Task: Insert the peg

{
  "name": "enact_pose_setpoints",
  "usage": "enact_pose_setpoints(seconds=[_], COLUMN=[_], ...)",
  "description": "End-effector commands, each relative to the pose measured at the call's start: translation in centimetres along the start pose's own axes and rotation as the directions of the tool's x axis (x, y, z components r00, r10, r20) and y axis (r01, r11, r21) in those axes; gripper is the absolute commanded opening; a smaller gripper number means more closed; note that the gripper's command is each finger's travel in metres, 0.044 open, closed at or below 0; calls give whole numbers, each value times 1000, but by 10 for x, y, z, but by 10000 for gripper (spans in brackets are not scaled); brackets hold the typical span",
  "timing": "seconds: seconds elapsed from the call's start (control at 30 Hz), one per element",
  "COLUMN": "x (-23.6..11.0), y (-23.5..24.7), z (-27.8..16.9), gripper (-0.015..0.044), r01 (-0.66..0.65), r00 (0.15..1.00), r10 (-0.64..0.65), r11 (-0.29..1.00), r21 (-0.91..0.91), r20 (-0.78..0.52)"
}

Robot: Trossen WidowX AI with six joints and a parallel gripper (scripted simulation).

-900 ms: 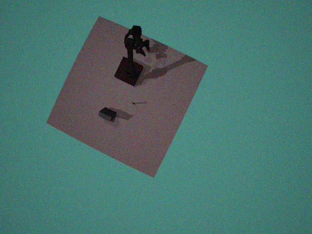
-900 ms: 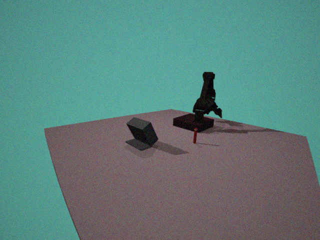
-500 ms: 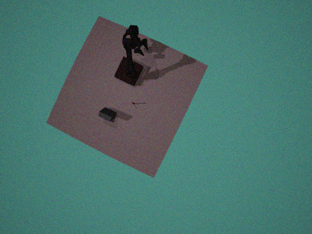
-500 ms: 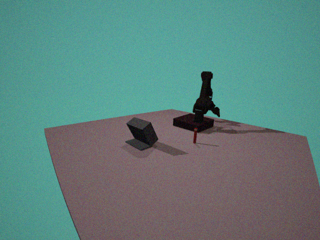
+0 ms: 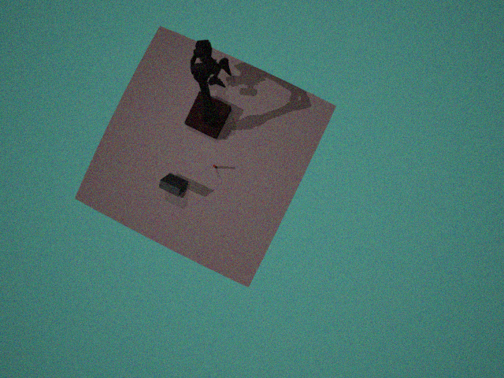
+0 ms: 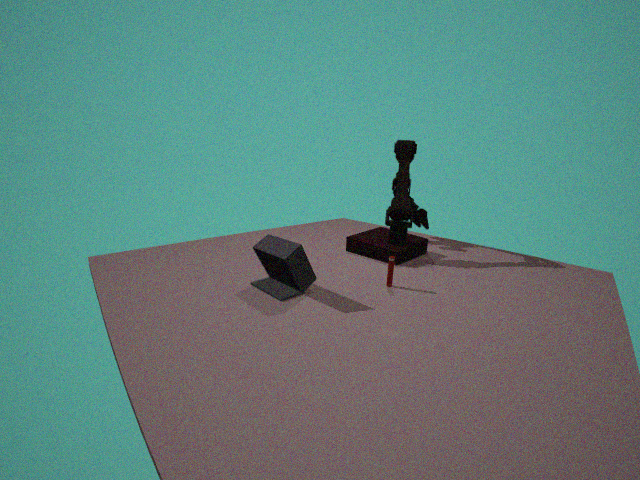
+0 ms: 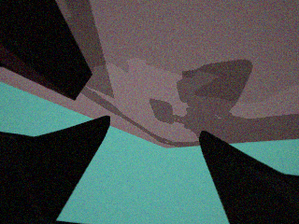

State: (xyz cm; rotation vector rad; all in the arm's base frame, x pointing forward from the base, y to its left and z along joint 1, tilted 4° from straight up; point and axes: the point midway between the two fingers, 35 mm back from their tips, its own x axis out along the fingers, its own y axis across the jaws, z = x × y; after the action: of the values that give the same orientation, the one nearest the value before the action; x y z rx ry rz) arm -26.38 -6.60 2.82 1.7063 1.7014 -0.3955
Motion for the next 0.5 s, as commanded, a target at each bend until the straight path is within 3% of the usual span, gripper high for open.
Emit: enact_pose_setpoints(seconds=[0.0,0.47], x=[-9,-43], y=[2,15], z=[8,38], gripper=[440,440], r01=[32,180], r00=[999,983], r10=[-33,-179], r11=[999,983], r21=[19,-26], r20=[9,26])
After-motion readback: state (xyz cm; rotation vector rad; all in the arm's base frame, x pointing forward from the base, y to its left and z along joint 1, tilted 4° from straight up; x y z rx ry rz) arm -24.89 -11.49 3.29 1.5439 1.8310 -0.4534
